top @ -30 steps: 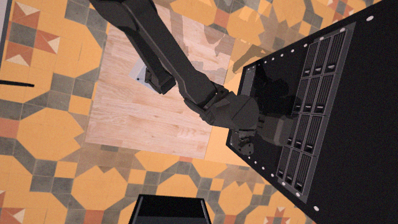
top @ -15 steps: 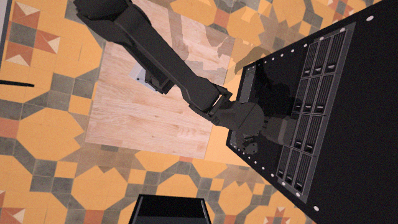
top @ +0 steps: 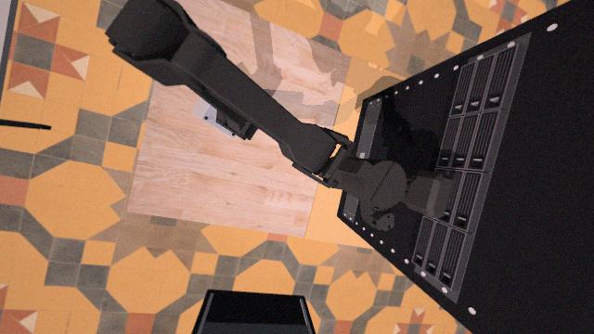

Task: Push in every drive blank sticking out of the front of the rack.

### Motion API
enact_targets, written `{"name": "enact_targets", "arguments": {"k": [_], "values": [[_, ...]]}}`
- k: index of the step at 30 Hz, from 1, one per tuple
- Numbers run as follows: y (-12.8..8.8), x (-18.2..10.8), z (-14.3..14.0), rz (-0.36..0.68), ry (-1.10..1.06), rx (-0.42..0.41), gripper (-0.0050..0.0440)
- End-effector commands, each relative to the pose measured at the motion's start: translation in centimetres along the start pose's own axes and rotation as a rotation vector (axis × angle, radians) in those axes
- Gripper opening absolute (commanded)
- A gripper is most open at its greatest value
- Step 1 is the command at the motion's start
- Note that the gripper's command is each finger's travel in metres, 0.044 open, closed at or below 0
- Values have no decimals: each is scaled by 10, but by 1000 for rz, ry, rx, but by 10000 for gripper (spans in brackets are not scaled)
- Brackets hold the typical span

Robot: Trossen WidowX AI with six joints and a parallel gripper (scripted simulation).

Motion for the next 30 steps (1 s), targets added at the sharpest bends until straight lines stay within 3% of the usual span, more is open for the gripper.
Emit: {"name": "enact_targets", "arguments": {"k": [1, 23, 30], "values": [[1, -3, 11, 3, -15, 28, -50], [1, -3, 11, 3, -15, 28, -50], [-17, 2, 9, 4, -8, 35, -50]]}}
Point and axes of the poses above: the point midway between the two fingers, 35 mm back from their tips, its own y axis out along the fingers, its own z axis across the jaws, x = y × z, the point moved 9 cm from there along -y, back along the fingers, and after that the axes turned 11 degrees about y, right-handed, at the moved point
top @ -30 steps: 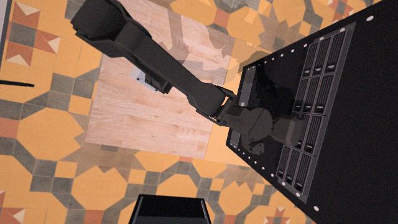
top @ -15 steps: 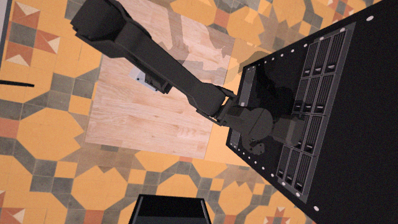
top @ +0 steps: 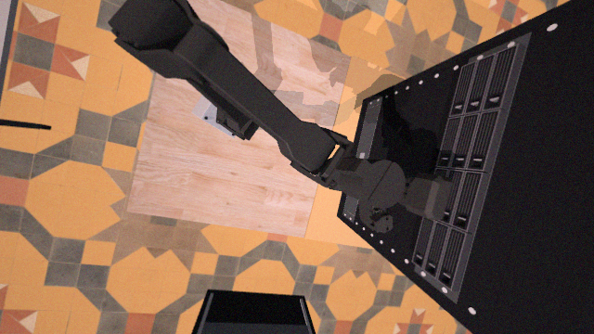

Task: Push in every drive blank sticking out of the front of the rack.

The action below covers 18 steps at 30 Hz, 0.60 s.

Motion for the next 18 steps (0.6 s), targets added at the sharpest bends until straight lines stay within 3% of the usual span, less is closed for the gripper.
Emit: {"name": "enact_targets", "arguments": {"k": [1, 6, 18], "values": [[-18, 0, 7, 10, -8, 30, -50], [-32, 0, 7, 9, -14, 23, -50], [-33, 0, 7, 9, -14, 22, -50]]}}
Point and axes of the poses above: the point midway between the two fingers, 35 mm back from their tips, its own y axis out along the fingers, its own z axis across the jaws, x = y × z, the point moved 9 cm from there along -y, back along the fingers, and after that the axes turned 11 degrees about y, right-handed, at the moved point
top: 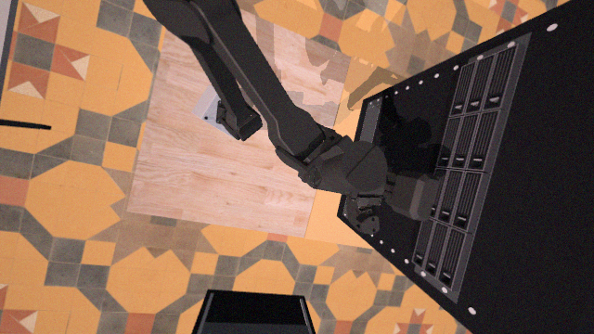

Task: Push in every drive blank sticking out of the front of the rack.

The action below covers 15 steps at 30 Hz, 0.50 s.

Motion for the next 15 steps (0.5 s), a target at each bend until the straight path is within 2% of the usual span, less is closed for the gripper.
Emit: {"name": "enact_targets", "arguments": {"k": [1, 15], "values": [[-3, -2, 1, 8, -2, 6, -50], [-3, -7, 2, 8, -2, 7, -50]]}}
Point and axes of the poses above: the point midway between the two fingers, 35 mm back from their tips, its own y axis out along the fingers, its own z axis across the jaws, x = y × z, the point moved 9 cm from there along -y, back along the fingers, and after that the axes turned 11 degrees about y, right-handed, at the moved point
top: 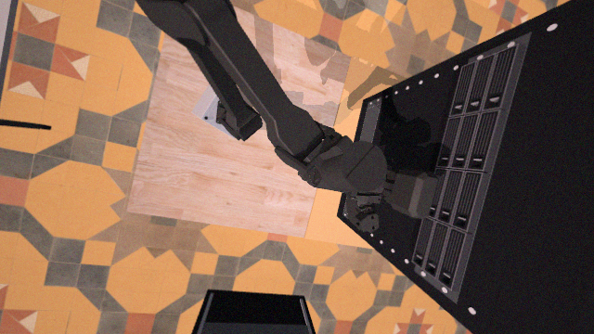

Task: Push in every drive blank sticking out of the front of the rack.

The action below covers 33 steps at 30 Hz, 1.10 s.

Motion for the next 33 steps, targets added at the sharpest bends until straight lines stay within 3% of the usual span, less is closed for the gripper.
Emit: {"name": "enact_targets", "arguments": {"k": [1, 10, 22, 33], "values": [[-2, -5, 4, 2, -13, 14, -50], [3, -5, 4, 2, -13, 14, -50], [33, -5, 4, 2, -13, 14, -50], [35, -5, 4, 2, -13, 14, -50]]}}
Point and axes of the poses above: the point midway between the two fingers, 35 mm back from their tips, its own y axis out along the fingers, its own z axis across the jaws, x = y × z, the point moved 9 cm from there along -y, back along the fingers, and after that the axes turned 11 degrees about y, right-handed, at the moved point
